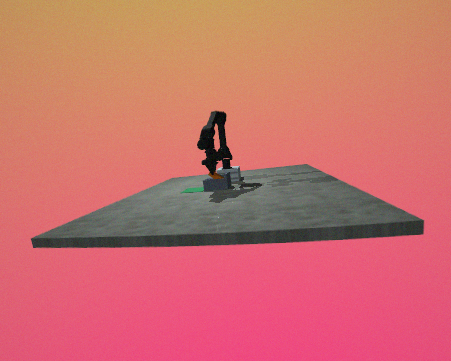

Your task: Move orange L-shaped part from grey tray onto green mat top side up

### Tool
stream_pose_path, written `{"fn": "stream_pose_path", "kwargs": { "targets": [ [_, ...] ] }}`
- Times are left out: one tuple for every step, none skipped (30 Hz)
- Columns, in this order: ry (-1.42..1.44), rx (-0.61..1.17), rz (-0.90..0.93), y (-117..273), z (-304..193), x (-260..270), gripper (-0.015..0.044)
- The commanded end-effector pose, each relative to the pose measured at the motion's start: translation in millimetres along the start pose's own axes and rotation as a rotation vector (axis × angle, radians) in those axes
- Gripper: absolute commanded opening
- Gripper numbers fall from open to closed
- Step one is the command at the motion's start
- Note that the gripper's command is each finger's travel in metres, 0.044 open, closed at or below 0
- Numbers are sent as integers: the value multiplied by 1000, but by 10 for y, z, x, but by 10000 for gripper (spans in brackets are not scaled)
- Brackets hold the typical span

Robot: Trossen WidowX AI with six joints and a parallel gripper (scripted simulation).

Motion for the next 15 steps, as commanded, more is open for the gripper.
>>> {"fn": "stream_pose_path", "kwargs": {
  "targets": [
    [3, 2, -6, 79, -2, -6, 0],
    [3, 3, -6, 95, -2, -6, 0],
    [3, 3, -6, 111, -2, -6, 0],
    [3, 3, -6, 126, -2, -5, 0],
    [3, 3, -6, 141, -2, -5, 0],
    [3, 3, -6, 157, -2, -5, 0],
    [3, 3, -6, 172, -2, -5, 0],
    [3, 3, -6, 188, -2, -5, 0],
    [3, 3, -6, 203, -2, -5, 0],
    [3, 3, -5, 219, -2, -5, 0],
    [3, 3, -5, 235, -2, -5, 0],
    [3, 3, -5, 251, -2, -5, 0],
    [3, 3, -5, 268, -2, -4, 0],
    [3, 3, -5, 284, -2, -4, 0],
    [3, 3, -5, 300, -2, -4, 0]
  ]
}}
Point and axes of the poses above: the point midway between the two fingers, 35 mm back from their tips, its own y axis back along the fingers, its own x axis across the jaws, z = x × y, the point moved 5 cm from there along y, back along the fingers, and after that the axes turned 12 degrees about -y, right-handed, at the moved point
